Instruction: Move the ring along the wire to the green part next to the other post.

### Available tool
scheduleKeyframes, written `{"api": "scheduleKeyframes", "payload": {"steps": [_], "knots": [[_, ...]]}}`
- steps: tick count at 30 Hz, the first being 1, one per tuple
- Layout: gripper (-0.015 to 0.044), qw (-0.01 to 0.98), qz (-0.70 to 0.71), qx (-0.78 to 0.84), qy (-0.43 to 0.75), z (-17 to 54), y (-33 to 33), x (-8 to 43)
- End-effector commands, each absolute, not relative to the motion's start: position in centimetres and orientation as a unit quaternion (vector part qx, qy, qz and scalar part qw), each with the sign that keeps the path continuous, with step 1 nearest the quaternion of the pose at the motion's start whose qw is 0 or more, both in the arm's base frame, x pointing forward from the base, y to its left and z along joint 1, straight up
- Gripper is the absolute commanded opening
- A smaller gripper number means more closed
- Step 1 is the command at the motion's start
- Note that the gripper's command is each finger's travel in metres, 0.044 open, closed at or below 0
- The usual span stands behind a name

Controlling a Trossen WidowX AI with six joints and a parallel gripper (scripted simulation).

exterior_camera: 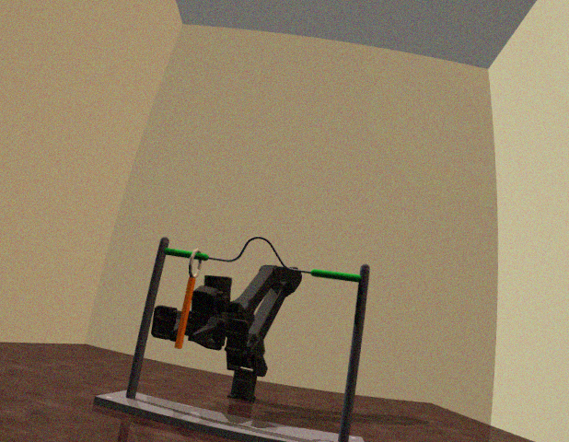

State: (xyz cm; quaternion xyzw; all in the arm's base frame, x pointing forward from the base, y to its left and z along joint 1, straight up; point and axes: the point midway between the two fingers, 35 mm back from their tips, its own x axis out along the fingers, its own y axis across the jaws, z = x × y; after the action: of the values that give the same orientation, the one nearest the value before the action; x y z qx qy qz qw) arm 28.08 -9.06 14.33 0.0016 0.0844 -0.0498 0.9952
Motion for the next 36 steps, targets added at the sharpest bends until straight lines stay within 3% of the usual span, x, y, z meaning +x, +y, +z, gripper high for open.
{"api": "scheduleKeyframes", "payload": {"steps": [1,36], "knots": [[0.0160,0.995,-0.051,0.001,0.080,14.6,-9.3,28.9],[0.0160,0.996,-0.051,0.001,0.078,13.3,-9.4,33.2]]}}
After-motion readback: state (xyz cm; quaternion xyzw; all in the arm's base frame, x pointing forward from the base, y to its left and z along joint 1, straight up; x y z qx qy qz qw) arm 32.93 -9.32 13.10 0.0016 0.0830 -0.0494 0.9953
